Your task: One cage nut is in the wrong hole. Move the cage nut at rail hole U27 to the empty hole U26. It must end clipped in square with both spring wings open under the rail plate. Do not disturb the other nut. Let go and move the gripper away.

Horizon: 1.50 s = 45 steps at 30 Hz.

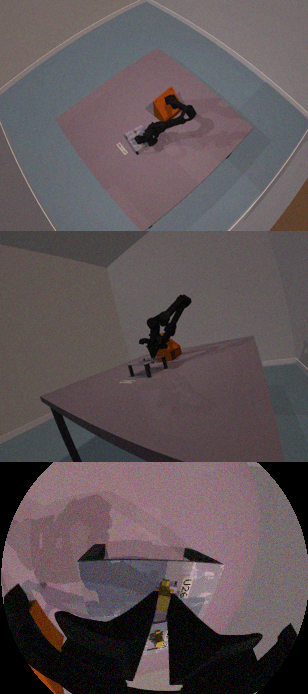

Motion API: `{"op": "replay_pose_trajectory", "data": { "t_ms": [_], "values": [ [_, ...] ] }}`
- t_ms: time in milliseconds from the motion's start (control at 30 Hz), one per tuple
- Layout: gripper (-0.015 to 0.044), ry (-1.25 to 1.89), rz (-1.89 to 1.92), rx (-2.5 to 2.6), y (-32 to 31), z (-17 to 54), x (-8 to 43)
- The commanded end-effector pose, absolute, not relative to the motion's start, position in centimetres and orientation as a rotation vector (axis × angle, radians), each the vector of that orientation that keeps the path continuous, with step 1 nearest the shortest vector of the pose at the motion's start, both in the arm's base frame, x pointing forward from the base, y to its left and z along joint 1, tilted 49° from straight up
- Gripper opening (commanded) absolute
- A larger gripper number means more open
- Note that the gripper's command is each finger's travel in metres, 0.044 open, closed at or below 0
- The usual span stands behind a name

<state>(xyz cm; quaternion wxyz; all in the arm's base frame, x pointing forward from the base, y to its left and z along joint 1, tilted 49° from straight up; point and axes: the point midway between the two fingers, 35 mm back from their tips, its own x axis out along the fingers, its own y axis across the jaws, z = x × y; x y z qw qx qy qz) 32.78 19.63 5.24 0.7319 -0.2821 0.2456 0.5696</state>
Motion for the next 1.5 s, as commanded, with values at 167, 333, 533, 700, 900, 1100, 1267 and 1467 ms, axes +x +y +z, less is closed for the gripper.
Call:
{"op": "replay_pose_trajectory", "data": {
  "t_ms": [167,333,533,700,900,1100,1267,1467],
  "values": [
    [0.0024,0.541,1.271,-0.619,19.66,5.34,32.92],
    [0.0024,0.543,1.276,-0.619,19.66,5.34,32.95],
    [0.0024,0.547,1.286,-0.617,19.66,5.35,33.0],
    [0.0024,0.549,1.291,-0.616,19.67,5.36,33.02],
    [0.0024,0.553,1.302,-0.614,19.67,5.37,33.07],
    [0.0024,0.555,1.309,-0.613,19.67,5.37,33.1],
    [0.0024,0.559,1.318,-0.611,19.67,5.38,33.14],
    [0.0024,0.561,1.325,-0.61,19.67,5.38,33.16]
  ]
}}
